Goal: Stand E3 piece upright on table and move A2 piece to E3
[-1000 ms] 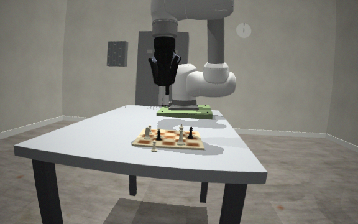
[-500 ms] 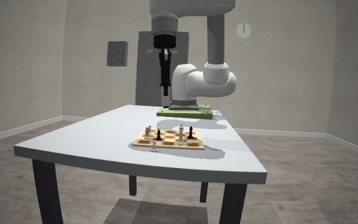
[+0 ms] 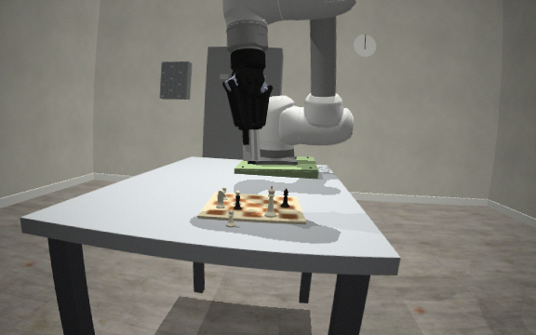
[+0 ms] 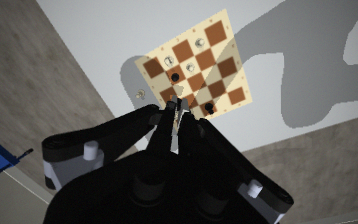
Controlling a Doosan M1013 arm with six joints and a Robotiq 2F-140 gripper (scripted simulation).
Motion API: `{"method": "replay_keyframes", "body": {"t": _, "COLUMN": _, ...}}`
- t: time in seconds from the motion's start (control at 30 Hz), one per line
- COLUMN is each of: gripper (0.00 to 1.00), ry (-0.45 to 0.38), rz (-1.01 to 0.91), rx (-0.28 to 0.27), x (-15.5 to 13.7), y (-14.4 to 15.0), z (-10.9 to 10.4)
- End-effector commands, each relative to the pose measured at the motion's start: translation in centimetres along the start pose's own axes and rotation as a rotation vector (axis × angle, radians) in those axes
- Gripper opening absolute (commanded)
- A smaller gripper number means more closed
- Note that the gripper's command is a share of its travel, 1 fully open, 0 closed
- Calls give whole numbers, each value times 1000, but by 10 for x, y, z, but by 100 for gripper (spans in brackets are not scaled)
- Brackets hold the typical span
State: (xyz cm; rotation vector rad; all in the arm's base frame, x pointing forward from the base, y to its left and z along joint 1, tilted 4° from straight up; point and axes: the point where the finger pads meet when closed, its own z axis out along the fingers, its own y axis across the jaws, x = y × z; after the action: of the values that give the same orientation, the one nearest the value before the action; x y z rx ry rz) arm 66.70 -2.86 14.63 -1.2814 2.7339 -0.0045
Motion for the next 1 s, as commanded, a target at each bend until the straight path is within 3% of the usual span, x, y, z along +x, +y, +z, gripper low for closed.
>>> {"method": "replay_keyframes", "body": {"t": 0.0, "gripper": 0, "ry": 19, "rz": 278, "rx": 19, "x": -7, "y": -4, "z": 1}}
{"method": "replay_keyframes", "body": {"t": 0.33, "gripper": 0, "ry": -7, "rz": 896, "rx": 25, "x": -22, "y": -12, "z": 3}}
{"method": "replay_keyframes", "body": {"t": 0.4, "gripper": 0, "ry": -7, "rz": 896, "rx": 25, "x": -22, "y": -12, "z": 3}}
{"method": "replay_keyframes", "body": {"t": 0.43, "gripper": 0, "ry": -10, "rz": 1069, "rx": 27, "x": -23, "y": -13, "z": 4}}
{"method": "replay_keyframes", "body": {"t": 0.9, "gripper": 0, "ry": -7, "rz": 1886, "rx": 49, "x": -31, "y": -17, "z": 5}}
{"method": "replay_keyframes", "body": {"t": 0.97, "gripper": 0, "ry": -7, "rz": 1886, "rx": 49, "x": -31, "y": -17, "z": 5}}
